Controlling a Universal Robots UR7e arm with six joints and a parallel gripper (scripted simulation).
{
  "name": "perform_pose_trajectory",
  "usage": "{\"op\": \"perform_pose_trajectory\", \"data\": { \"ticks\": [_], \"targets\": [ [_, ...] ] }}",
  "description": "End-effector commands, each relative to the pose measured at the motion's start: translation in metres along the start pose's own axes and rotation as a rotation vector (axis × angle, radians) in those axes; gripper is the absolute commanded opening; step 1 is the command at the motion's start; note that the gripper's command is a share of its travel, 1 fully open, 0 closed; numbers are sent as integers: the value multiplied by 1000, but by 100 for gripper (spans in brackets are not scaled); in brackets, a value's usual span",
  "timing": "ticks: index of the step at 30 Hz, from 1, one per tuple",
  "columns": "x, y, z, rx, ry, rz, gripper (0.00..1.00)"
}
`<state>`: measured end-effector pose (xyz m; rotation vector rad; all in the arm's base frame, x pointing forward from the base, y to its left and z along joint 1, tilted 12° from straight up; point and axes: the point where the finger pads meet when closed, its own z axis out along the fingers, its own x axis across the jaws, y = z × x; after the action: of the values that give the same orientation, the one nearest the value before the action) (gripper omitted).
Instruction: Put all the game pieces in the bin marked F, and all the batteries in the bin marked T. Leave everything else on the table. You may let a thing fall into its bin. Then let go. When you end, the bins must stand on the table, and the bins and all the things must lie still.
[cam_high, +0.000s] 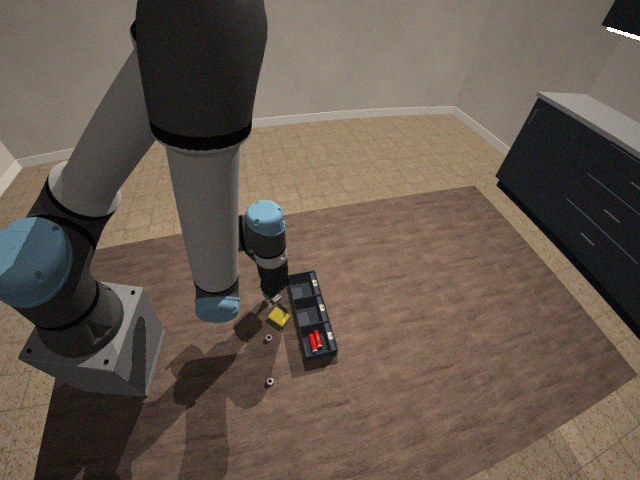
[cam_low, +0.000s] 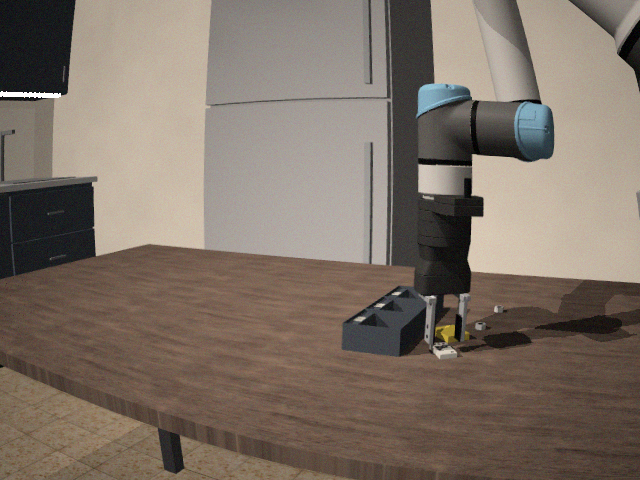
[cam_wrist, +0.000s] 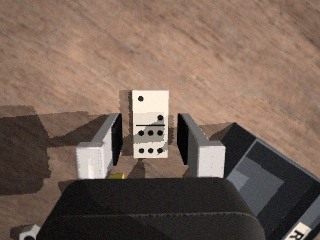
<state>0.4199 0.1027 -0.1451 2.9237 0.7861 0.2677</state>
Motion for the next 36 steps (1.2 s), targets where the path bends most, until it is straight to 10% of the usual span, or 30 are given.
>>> {"op": "perform_pose_trajectory", "data": {
  "ticks": [1, 30, 31, 36],
  "targets": [
    [2, 1, 3, -2, 3, 0, 79],
    [1, 0, 15, -2, 3, 0, 79],
    [1, 0, 15, -2, 3, 0, 49],
    [1, 0, 15, -2, 3, 0, 49]
  ]
}}
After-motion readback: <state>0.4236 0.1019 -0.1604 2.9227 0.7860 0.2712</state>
